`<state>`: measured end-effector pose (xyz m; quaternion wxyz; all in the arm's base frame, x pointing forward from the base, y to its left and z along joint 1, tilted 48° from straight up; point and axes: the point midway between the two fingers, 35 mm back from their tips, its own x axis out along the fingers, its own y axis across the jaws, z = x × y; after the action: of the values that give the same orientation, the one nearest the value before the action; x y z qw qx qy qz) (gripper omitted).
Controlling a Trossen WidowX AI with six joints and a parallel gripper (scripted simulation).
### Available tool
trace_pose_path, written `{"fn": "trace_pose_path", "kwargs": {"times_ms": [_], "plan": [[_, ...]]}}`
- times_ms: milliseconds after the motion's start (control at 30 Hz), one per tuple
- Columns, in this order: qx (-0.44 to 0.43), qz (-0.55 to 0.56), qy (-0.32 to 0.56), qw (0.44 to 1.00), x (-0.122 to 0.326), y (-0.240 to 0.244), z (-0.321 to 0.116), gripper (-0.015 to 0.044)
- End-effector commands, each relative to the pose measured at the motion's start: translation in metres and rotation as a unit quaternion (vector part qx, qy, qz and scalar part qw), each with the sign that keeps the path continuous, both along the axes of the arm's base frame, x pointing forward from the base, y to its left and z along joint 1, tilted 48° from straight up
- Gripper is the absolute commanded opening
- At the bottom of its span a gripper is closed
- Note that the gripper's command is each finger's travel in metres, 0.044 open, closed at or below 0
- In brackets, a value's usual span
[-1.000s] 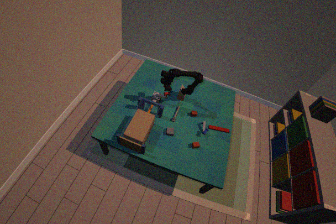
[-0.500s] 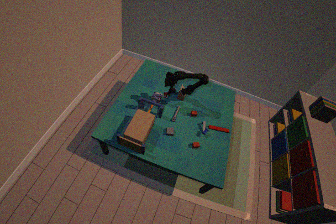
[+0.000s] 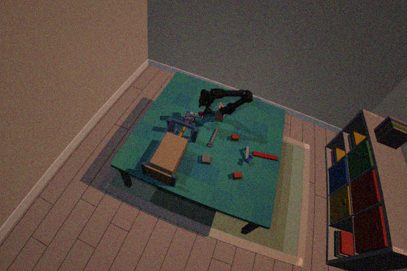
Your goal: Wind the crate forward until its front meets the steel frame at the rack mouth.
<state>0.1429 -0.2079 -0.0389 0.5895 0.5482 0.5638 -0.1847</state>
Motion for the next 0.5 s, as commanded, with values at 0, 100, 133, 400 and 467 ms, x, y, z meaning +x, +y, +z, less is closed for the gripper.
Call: {"fn": "trace_pose_path", "kwargs": {"times_ms": [0, 100, 133, 400, 467], "plan": [[0.003, -0.003, 0.0, 1.0, 0.001, 0.006, -0.005, 0.044], [0.003, -0.003, 0.0, 1.0, 0.001, 0.01, -0.008, 0.044], [0.003, -0.003, 0.0, 1.0, 0.001, 0.011, -0.009, 0.044], [0.004, -0.003, -0.001, 1.0, 0.002, 0.021, -0.018, 0.044], [0.004, -0.003, -0.001, 1.0, 0.002, 0.023, -0.02, 0.044]]}}
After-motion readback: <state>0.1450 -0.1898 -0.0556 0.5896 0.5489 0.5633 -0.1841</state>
